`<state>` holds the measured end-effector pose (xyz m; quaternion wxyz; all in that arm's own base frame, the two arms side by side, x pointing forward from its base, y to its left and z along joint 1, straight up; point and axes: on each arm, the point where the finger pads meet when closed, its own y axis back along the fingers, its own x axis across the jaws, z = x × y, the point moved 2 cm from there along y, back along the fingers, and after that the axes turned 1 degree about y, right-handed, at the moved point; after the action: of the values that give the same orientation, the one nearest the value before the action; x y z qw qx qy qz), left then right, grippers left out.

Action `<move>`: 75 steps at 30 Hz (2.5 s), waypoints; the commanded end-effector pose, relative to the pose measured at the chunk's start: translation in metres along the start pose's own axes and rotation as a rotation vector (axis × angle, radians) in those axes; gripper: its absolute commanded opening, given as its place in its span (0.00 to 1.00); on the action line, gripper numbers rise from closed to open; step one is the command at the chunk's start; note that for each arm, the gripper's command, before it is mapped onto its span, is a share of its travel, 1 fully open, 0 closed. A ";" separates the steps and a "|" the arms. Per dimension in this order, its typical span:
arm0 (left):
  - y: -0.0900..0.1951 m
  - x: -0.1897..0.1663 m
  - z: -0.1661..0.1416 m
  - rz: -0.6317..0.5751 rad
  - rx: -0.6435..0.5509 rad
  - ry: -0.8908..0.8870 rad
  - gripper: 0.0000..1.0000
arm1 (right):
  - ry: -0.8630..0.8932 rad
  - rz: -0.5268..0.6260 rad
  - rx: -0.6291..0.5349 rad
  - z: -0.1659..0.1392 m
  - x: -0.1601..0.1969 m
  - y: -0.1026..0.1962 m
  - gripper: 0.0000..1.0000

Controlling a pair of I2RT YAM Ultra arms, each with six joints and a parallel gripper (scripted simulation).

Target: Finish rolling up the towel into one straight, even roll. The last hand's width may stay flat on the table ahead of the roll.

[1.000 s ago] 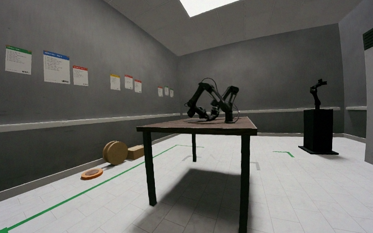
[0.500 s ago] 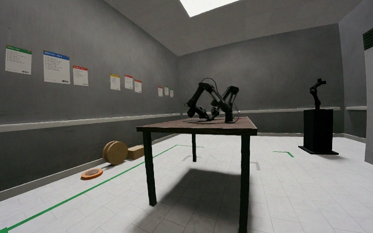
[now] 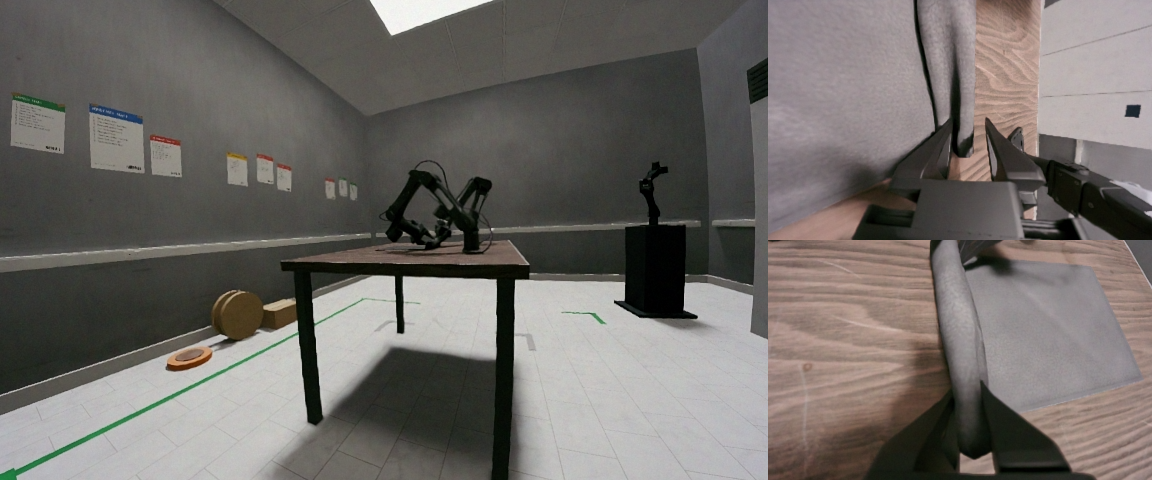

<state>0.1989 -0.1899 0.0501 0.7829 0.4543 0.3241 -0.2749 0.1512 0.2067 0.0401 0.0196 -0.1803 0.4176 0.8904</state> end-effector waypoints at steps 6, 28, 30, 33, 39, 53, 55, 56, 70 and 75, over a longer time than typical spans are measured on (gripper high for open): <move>0.005 0.013 -0.001 0.050 0.023 -0.045 0.62 | 0.011 -0.012 -0.021 0.009 -0.007 -0.001 0.21; 0.072 0.007 0.002 0.050 0.023 -0.045 0.85 | -0.123 0.155 -0.018 0.010 -0.011 0.000 0.21; 0.076 0.007 0.002 0.050 0.023 -0.045 0.85 | -0.156 0.196 -0.018 0.010 -0.012 0.000 0.21; 0.076 0.006 0.002 0.060 0.022 -0.052 0.86 | -0.209 0.262 -0.016 0.011 -0.013 0.001 0.21; 0.072 0.002 0.003 0.131 0.014 -0.101 0.87 | -0.285 0.357 -0.015 0.011 -0.015 0.001 0.21; 0.043 -0.029 0.009 0.618 -0.045 -0.443 0.92 | -0.533 0.664 -0.008 0.011 -0.022 0.001 0.21; 0.040 -0.032 0.010 0.658 -0.050 -0.471 0.93 | -0.550 0.685 -0.008 0.011 -0.022 0.001 0.21; 0.038 -0.034 0.010 0.698 -0.055 -0.499 0.93 | -0.566 0.705 -0.007 0.011 -0.022 0.001 0.21; 0.019 -0.049 0.012 0.977 -0.090 -0.694 0.98 | -0.697 0.868 -0.004 0.011 -0.025 0.001 0.21; 0.020 -0.048 0.013 0.971 -0.087 -0.702 0.98 | -0.700 0.872 -0.004 0.010 -0.024 0.000 0.21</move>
<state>0.1811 -0.1822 0.0984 0.8955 0.4099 -0.1722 -0.0200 0.1639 0.2146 0.0451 -0.2098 0.3161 0.4329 0.8177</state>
